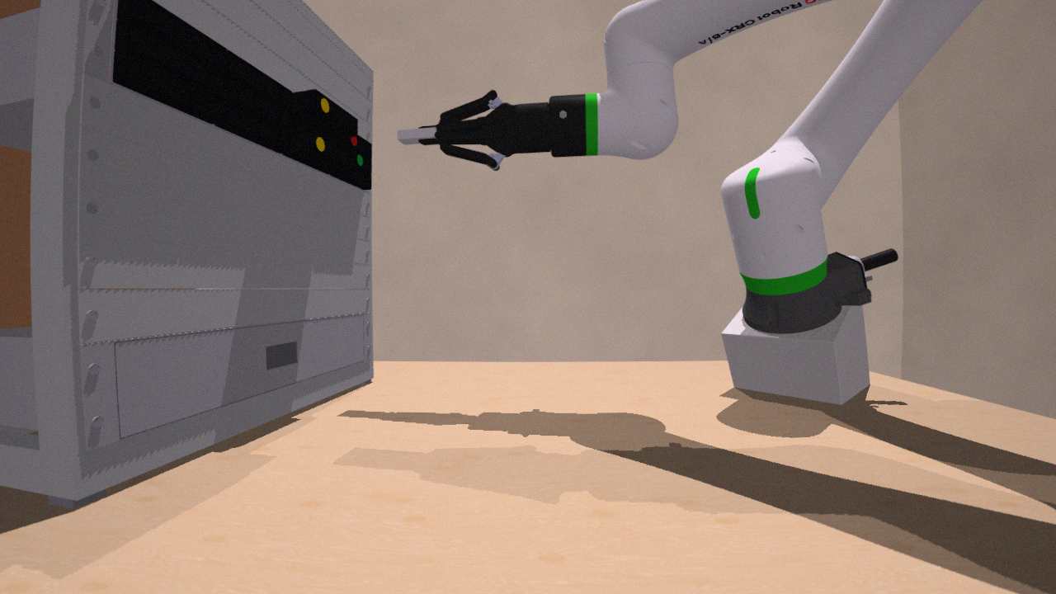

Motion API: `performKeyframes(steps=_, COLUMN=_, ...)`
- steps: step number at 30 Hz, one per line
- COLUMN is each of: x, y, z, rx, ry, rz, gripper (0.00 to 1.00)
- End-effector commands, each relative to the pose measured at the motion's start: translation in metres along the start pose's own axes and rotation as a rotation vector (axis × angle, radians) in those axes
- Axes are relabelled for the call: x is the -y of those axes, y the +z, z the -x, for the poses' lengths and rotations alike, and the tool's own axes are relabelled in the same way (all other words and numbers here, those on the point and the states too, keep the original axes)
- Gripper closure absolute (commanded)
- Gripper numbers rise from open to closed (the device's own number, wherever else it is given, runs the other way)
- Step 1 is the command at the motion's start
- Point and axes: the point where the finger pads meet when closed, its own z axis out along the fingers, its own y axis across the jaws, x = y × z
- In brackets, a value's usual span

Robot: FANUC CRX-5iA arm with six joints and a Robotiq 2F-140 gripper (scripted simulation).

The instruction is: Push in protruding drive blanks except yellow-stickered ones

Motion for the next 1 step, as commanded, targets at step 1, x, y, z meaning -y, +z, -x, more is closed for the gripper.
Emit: performKeyframes(steps=1, x=-0.0003, y=0.0, z=0.0001, rx=0.0, ry=0.0, rz=0.0, gripper=1.0)
